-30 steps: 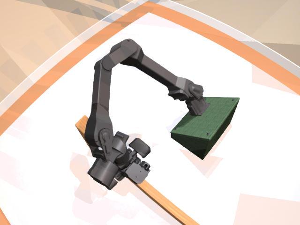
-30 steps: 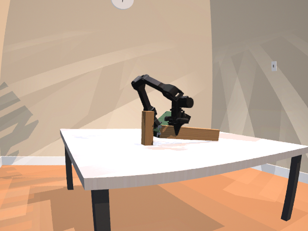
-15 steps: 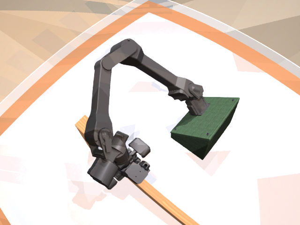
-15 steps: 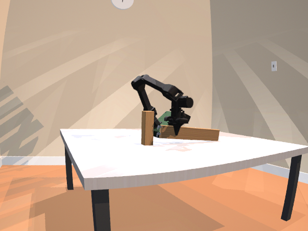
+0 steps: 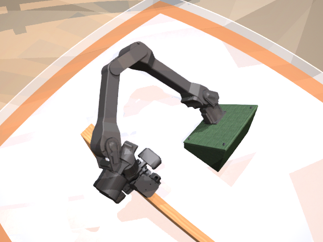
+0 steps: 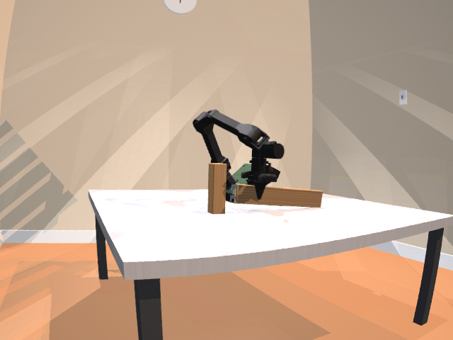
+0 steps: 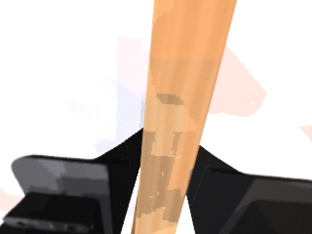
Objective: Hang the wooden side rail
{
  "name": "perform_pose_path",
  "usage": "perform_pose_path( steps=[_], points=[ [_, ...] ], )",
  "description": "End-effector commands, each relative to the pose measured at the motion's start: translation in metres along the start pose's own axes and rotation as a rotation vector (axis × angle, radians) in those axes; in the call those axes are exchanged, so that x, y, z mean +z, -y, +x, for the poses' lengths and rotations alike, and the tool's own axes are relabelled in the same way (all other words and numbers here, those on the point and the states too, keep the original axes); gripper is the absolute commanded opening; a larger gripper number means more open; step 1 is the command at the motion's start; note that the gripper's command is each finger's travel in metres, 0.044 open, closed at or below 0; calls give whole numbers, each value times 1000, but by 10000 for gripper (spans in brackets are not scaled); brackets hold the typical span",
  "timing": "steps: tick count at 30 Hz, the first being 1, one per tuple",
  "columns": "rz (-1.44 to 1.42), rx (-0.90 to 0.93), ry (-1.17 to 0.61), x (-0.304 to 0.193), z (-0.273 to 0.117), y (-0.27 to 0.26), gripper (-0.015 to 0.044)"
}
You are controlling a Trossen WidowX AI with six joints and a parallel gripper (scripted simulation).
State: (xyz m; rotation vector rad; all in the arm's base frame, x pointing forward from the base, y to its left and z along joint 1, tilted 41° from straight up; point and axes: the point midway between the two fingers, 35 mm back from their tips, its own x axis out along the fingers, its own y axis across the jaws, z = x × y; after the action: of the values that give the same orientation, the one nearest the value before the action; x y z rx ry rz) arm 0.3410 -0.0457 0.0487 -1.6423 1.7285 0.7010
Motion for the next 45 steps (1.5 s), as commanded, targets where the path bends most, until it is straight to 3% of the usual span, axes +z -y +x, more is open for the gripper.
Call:
perform_pose_path(
  steps=[1,45],
  points=[
    [-2,-5,1,-1,-2,1,0],
    [-2,-5,1,-6,-1,1,0]
  ],
)
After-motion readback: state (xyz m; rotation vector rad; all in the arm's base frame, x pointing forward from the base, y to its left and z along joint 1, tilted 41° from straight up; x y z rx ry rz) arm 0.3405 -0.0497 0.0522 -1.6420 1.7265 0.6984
